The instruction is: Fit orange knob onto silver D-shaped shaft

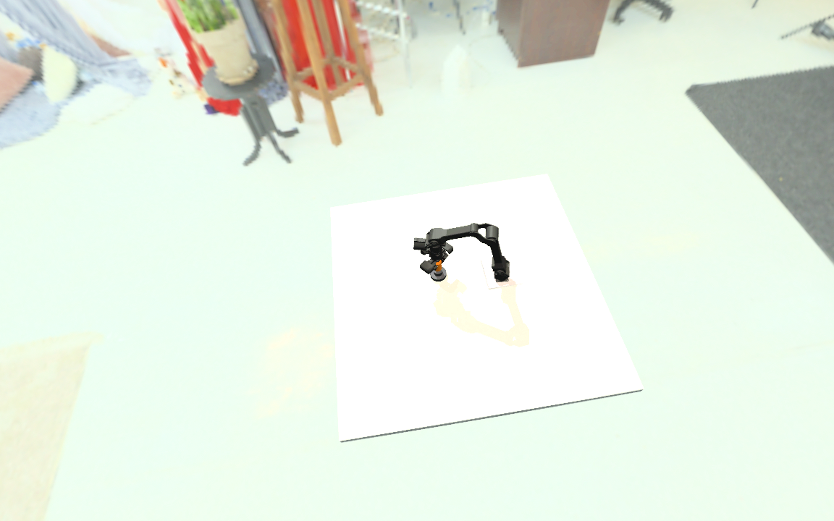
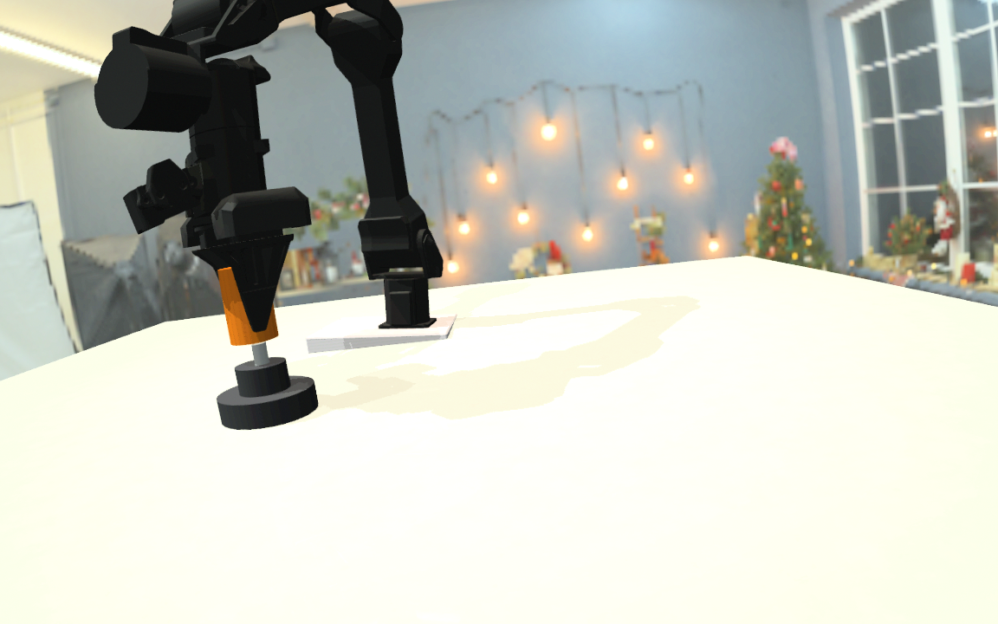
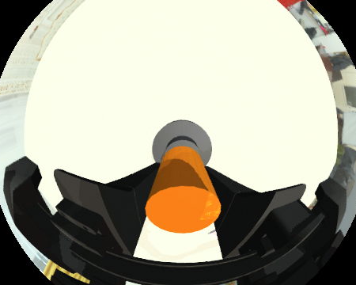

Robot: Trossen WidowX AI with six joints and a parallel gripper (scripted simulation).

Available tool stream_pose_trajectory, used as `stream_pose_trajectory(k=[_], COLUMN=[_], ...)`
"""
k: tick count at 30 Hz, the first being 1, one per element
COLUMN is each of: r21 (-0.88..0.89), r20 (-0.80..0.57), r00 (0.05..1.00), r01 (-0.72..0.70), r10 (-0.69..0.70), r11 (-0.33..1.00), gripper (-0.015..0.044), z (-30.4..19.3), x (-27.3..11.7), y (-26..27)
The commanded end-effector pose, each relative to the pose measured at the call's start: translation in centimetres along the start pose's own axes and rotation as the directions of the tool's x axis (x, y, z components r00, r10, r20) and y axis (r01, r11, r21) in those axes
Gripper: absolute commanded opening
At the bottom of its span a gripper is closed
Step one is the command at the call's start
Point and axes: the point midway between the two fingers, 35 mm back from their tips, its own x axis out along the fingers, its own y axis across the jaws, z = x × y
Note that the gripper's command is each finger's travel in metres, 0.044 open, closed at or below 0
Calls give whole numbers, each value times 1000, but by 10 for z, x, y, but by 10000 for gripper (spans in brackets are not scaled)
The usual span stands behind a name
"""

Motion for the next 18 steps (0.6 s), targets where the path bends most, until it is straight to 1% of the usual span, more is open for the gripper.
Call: stream_pose_trajectory(k=[1,6,18], r21=[-2,0,0], r20=[7,7,7], r00=[1000,1000,1000], r01=[-2,-2,-2], r10=[2,2,2], r11=[1000,1000,1000], gripper=[0,0,0], z=[0,0,-1], x=[3,-2,2], y=[0,-1,-2])
